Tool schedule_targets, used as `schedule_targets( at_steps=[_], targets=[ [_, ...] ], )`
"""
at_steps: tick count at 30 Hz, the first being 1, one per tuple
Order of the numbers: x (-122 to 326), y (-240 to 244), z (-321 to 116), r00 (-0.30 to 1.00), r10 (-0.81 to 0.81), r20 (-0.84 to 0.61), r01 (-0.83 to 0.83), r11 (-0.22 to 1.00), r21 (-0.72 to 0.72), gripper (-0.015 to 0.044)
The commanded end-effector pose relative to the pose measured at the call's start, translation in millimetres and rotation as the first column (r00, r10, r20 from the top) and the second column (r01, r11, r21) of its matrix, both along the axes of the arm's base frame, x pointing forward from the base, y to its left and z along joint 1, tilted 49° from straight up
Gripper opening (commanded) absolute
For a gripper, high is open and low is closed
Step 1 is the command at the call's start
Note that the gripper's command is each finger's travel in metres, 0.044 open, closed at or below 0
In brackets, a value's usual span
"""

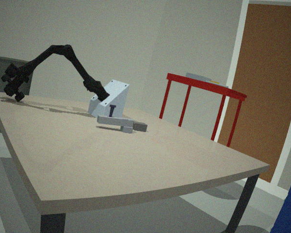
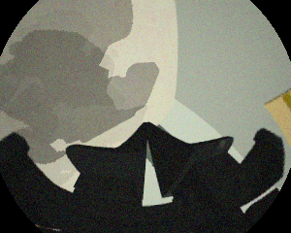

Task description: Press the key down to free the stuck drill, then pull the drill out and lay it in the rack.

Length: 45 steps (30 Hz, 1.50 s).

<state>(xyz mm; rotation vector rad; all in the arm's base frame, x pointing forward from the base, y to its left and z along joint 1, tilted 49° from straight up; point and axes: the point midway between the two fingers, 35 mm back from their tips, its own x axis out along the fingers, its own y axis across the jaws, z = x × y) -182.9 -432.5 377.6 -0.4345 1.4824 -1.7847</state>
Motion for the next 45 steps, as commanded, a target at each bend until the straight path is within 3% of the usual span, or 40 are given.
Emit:
schedule_targets(
  at_steps=[1,13,23,26,36,45],
  targets=[
    [56.3,-6.2,4.8,0.986,0.136,0.099,-0.128,0.988,-0.085,0.0000],
    [234.6,2.8,5.2,0.792,0.504,0.344,-0.441,0.862,-0.249,0.0000],
    [375.5,50.9,-36.0,0.574,0.638,0.513,-0.654,0.735,-0.181,0.0000],
    [403.2,72.5,-49.4,0.550,0.674,0.494,-0.717,0.684,-0.135,0.0000],
    [475.5,156.2,-137.2,0.528,0.552,0.645,-0.762,0.644,0.072,0.0000],
    [500.2,267.0,-211.9,0.604,0.471,0.643,-0.757,0.592,0.278,0.0000]
  ],
)
